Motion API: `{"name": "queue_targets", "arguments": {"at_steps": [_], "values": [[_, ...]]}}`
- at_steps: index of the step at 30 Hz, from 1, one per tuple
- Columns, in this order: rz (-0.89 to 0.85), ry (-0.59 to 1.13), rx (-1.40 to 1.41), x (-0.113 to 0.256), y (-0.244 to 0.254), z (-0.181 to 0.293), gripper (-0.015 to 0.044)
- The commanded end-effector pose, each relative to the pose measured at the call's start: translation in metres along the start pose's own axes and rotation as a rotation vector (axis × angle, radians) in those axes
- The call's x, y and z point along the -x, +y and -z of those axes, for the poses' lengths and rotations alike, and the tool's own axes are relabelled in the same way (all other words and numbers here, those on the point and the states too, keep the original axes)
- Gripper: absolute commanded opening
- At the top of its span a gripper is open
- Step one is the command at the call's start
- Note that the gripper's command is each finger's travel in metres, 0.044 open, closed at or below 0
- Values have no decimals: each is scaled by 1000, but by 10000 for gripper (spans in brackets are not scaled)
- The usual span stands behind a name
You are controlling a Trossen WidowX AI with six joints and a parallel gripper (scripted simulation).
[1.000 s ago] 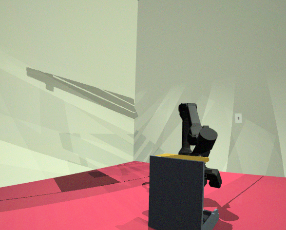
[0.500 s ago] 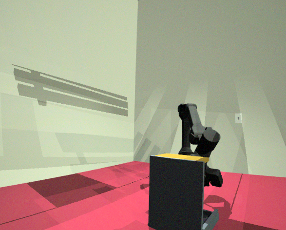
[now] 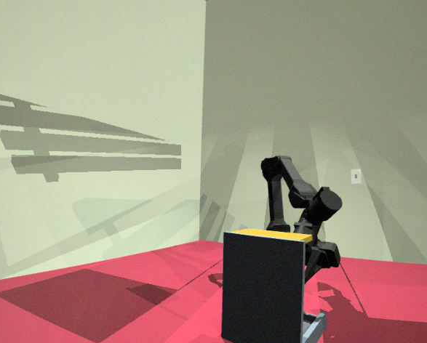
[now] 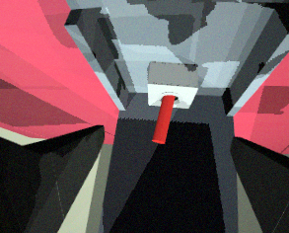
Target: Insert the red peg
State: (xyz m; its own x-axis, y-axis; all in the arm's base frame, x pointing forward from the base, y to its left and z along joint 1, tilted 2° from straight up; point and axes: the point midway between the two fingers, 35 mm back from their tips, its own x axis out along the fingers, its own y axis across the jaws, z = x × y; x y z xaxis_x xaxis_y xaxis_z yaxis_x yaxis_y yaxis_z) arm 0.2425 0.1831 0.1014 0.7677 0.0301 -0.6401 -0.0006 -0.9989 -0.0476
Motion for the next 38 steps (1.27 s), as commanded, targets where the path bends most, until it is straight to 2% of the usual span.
{"name": "queue_targets", "arguments": {"at_steps": [1,12,38], "values": [[5,8,-11,18,0,1,440],[7,15,-7,63,10,-6,440],[7,15,-7,64,10,-6,440]]}}
